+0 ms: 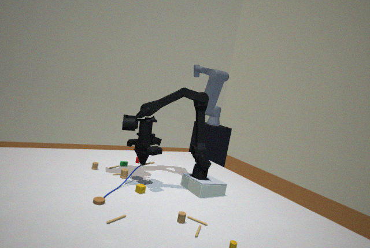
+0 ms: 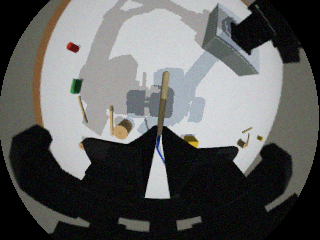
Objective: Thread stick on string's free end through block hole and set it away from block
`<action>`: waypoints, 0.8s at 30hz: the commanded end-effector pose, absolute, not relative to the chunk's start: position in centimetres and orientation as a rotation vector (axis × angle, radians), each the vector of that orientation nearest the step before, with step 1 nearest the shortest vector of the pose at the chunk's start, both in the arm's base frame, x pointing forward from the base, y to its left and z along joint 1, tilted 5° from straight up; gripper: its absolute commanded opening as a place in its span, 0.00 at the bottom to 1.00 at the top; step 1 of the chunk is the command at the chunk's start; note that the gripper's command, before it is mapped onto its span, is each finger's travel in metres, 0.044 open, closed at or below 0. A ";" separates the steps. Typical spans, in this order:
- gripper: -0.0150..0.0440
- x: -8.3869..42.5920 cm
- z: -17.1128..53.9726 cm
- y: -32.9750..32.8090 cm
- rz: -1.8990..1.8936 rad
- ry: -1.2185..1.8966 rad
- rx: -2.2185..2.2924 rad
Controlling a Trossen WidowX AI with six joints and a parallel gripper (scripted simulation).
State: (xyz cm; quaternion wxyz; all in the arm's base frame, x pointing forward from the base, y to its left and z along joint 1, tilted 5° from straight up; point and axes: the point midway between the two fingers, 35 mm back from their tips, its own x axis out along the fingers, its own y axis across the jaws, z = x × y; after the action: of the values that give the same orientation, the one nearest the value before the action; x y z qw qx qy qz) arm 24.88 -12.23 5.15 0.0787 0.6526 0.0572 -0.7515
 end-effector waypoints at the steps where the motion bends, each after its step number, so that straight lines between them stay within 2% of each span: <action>1: 0.25 25.4 5.6 -12.0 -2.267 0.162 1.930; 24: 0.25 27.5 7.6 -10.7 -2.333 0.155 1.831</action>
State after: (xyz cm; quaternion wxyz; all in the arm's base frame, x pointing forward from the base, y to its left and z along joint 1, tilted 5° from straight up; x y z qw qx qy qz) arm 27.11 -10.94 7.26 0.0831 0.6199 0.0559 -0.7782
